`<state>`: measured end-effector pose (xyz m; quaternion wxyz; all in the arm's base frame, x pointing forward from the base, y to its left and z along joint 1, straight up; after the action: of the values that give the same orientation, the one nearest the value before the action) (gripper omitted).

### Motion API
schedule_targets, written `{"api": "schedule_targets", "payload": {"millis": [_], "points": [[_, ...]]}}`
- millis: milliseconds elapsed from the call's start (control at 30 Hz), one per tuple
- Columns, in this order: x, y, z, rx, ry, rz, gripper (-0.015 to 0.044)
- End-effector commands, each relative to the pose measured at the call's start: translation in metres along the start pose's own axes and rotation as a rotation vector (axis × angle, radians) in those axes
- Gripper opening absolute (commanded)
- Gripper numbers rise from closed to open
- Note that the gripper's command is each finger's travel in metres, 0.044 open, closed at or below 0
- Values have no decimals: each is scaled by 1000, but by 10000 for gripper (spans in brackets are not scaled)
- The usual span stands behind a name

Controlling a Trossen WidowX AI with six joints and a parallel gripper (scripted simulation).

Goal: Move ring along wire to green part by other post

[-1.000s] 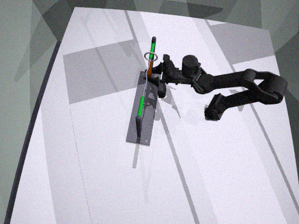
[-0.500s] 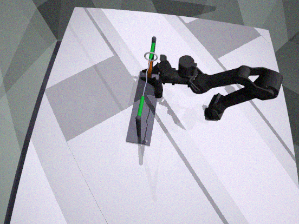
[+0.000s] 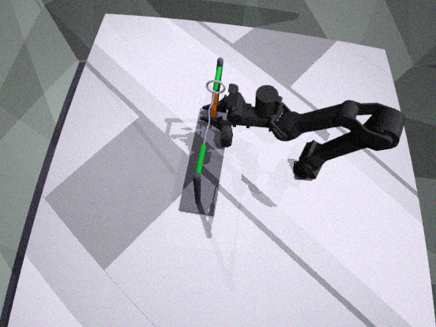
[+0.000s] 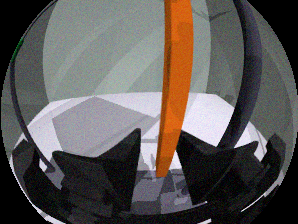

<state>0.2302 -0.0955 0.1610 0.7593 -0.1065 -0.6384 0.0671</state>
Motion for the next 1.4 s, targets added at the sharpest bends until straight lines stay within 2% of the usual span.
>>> {"api": "schedule_targets", "payload": {"millis": [0,467,867,1367], "points": [[2,-1,-1,-7,-6,-2,160],[2,-1,-1,-7,-6,-2,160],[0,0,0,-3,0,0,-150],[7,-3,1,-7,0,0,-150]]}}
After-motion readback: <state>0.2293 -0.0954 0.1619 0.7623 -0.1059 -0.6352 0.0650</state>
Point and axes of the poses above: the point midway between the two fingers, 35 mm back from their tips, its own z axis back along the fingers, its own y axis across the jaws, x = y × z, the point moved 10 cm from there along z, back along the fingers, and after that the axes turned 14 degrees about z, right-handed, at the moved point
